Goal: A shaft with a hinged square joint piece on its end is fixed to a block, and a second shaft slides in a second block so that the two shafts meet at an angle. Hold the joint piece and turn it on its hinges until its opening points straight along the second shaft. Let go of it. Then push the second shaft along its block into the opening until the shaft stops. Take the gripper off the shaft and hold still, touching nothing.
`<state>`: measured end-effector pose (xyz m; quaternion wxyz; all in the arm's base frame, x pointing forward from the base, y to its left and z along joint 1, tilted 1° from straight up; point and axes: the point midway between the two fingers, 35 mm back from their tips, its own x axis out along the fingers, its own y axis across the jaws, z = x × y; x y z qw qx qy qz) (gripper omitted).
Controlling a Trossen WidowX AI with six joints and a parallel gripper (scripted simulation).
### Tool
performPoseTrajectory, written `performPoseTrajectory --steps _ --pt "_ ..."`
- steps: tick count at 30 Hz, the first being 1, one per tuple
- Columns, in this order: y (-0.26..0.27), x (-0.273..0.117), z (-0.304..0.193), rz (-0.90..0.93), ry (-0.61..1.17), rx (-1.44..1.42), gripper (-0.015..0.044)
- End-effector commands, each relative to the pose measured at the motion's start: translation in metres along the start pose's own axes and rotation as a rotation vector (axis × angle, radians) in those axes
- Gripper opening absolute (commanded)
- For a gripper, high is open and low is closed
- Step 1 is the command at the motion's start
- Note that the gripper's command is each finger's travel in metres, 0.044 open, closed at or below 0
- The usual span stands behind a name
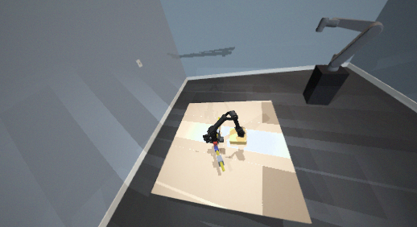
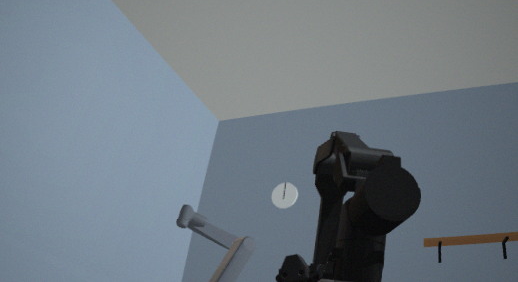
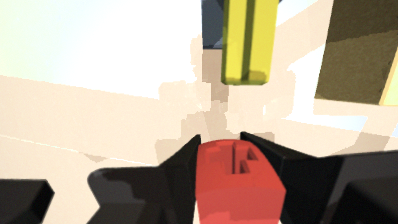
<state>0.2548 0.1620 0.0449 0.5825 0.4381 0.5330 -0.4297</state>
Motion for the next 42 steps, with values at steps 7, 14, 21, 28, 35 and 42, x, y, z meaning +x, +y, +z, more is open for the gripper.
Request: performPoseTrajectory --steps 7,14,21,28,35,42 --pt "-0.0001 0.0006 0.0005 0.0 -0.003 0.003 0.0182" --pt "-0.0001 0.0006 0.0005 0.0 -0.003 0.003 0.0182" --pt "0.0 0.0 0.0 0.0 0.0 0.0 0.0156" --pt "0.0 0.0 0.0 0.0 0.0 0.0 0.0121" --pt "0.0 0.0 0.0 0.0 0.0 0.0 0.0" --pt "-0.0024 0.0017 -0.0002 -0.001 0.034 0.05 0.0"
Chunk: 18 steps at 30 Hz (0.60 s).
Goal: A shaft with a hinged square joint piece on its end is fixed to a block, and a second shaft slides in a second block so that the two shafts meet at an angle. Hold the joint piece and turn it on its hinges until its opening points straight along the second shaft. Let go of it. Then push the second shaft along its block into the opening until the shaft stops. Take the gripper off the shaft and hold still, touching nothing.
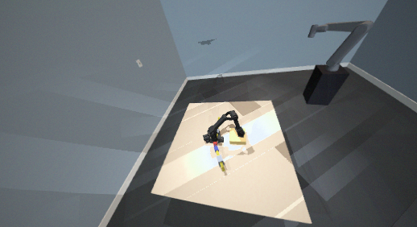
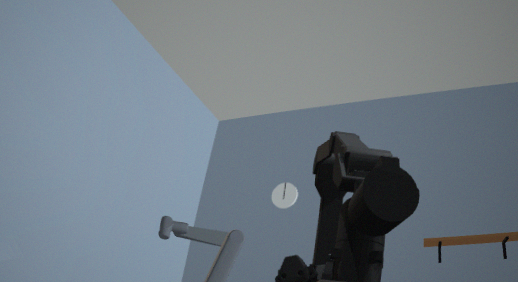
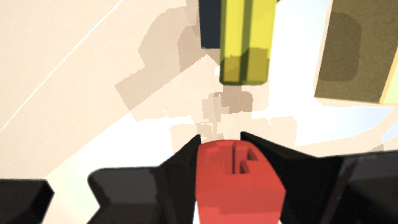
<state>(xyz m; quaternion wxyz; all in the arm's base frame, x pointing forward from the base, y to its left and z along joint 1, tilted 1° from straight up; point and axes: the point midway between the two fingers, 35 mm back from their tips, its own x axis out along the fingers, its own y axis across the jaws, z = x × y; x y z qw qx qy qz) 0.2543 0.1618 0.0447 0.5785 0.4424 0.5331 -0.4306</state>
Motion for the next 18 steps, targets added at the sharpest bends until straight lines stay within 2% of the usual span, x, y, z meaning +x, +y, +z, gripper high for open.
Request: performPoseTrajectory --steps 1,18 --pt "-0.0027 0.0021 -0.0004 -0.002 0.039 0.058 0.0" --pt "-0.0036 0.0025 -0.0006 -0.001 0.055 0.078 0.0"
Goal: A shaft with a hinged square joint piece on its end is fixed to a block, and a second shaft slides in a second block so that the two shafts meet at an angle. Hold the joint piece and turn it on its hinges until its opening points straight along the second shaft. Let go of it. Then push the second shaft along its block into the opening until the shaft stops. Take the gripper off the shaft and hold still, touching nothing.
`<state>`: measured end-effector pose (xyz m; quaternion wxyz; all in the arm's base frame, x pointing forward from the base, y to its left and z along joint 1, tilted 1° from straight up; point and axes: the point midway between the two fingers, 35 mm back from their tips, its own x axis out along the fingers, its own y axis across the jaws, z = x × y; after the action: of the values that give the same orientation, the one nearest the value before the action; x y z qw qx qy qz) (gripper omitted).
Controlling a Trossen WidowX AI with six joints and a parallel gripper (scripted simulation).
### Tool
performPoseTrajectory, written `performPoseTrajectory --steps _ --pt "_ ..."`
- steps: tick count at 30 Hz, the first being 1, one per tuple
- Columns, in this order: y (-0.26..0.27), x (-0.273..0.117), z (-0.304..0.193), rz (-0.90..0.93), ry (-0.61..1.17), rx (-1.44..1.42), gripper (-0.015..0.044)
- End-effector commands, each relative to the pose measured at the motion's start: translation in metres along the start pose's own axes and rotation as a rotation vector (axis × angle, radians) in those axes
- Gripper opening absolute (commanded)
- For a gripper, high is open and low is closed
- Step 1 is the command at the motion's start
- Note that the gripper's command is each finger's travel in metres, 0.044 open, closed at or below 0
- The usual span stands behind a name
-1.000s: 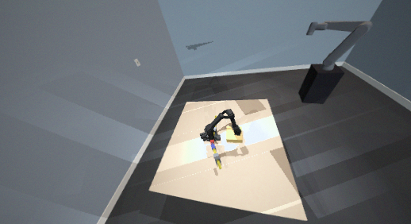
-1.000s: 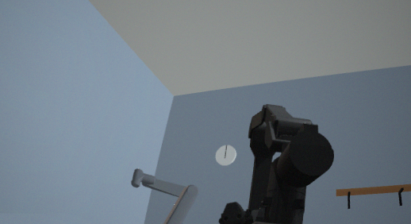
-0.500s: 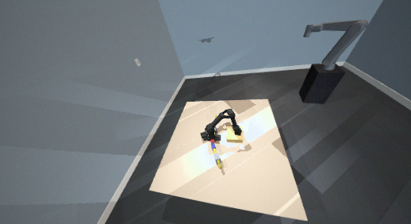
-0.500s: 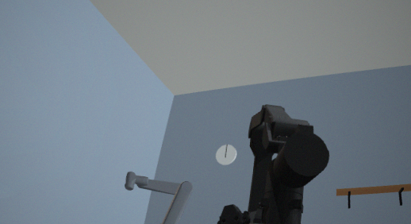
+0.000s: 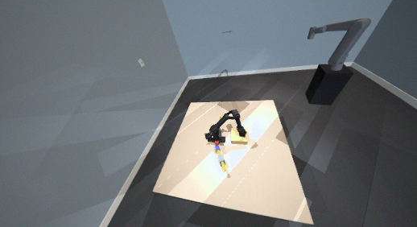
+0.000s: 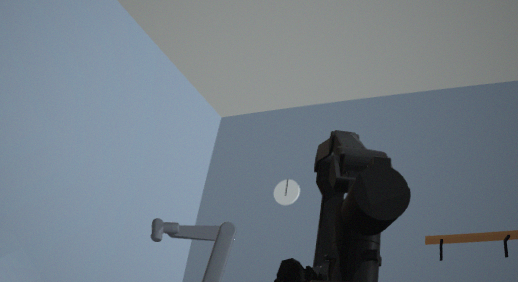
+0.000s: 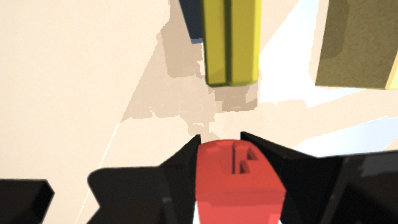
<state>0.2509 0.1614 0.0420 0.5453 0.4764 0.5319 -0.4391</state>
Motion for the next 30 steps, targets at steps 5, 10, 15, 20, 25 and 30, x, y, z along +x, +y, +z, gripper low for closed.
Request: performPoseTrajectory --steps 5,10,15,20,25,30 --pt "0.0 -0.0001 0.0 0.0 -0.001 -0.001 0.0" --pt "0.0 -0.0001 0.0 0.0 -0.001 -0.001 0.0105" --pt "0.0 -0.0001 0.0 0.0 -0.001 -0.001 0.0173" --pt "0.0 -0.0001 0.0 0.0 -0.001 -0.001 0.0304" --pt "0.0 -0.0001 0.0 0.0 -0.001 -0.001 0.0436" --pt "0.0 -0.0001 0.0 0.0 -0.001 -0.001 0.044"
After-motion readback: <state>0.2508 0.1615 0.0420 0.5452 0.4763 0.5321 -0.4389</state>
